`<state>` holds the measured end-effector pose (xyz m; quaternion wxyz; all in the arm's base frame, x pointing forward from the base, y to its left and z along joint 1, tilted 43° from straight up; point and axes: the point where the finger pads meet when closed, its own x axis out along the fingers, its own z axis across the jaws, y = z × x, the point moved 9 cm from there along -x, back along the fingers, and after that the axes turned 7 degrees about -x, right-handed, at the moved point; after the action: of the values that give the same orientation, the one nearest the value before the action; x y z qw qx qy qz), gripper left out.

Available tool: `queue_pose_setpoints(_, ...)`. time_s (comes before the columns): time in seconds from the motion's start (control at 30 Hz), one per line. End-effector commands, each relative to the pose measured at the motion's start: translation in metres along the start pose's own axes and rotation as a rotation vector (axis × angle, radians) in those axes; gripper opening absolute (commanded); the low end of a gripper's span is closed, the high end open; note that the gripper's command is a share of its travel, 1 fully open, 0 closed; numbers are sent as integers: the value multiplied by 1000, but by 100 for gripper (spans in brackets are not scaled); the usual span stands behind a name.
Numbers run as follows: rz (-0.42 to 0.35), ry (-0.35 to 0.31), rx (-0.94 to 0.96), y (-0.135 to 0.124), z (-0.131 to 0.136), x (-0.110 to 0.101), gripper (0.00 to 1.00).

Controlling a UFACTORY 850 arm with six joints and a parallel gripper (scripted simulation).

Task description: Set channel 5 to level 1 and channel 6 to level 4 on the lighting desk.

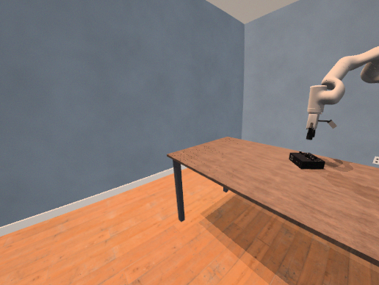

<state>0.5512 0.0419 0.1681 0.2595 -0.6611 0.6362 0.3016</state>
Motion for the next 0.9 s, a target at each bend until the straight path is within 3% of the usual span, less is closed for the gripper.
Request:
queue_pose_setpoints(0.0, -2, 0, -34, -2, -1, 3, 100)
queue_pose_setpoints(0.13, -2, 2, -276, -9, -6, 29, 100)
queue_pose_setpoints(0.2, -2, 2, -276, -9, -6, 29, 100)
queue_pose_setpoints(0.37, -2, 2, -623, -18, -14, 70, 100)
queue_pose_setpoints(0.5, -1, 1, -722, -20, -16, 78, 100)
queue_pose_setpoints(0.53, -1, 1, -722, -20, -16, 78, 0)
queue_pose_setpoints(0.87, -1, 1, -722, -20, -16, 78, 0)
